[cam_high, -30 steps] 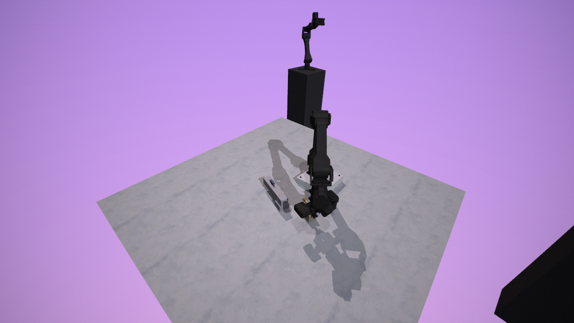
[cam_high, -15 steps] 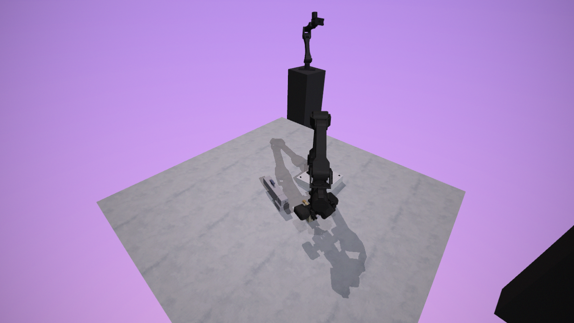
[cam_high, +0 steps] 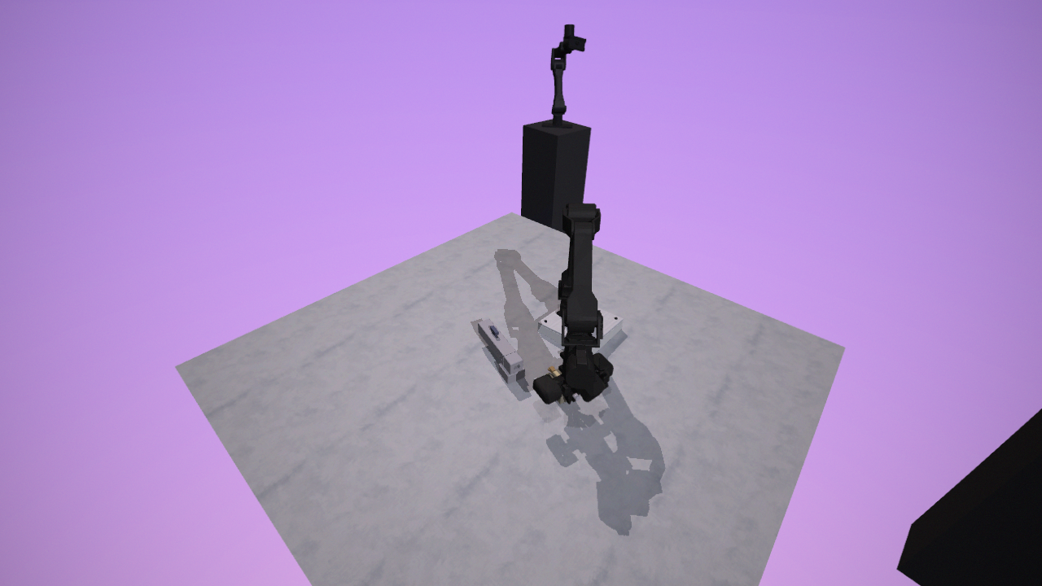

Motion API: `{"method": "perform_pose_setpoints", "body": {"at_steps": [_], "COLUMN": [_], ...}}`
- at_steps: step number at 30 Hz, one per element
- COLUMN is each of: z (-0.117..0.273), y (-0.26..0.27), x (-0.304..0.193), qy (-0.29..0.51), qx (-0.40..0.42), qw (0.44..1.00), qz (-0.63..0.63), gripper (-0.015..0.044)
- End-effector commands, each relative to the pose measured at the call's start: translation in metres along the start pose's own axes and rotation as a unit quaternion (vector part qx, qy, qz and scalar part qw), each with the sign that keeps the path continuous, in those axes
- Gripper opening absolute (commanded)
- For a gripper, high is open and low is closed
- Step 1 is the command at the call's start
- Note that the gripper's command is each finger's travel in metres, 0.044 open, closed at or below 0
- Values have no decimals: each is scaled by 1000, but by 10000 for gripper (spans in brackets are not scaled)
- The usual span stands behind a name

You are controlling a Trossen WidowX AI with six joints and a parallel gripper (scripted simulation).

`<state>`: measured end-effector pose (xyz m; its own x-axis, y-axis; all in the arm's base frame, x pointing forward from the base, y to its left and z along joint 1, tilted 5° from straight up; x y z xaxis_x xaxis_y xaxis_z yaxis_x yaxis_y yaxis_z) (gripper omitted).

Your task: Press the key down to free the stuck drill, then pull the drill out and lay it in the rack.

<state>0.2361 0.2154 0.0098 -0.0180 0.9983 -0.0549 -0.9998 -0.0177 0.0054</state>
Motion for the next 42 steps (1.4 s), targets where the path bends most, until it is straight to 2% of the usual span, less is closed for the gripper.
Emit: {"method": "perform_pose_setpoints", "body": {"at_steps": [1, 42], "z": [-7, -16], "y": [2, 4], "x": [-1, -4], "qy": [2, 2], "qx": [5, 5], "qw": [1000, 1000], "qz": [1, 1], "gripper": [0, 0]}}
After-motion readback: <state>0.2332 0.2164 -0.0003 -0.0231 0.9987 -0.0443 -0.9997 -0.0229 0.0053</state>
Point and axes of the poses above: the point midway between the two fingers, 35 mm back from their tips, its own z axis back along the fingers, its own y axis across the jaws, x = y × z, the point moved 1 cm from there along z, back along the fingers, and after that the axes turned 13 degrees about z, right-handed, at the moved point
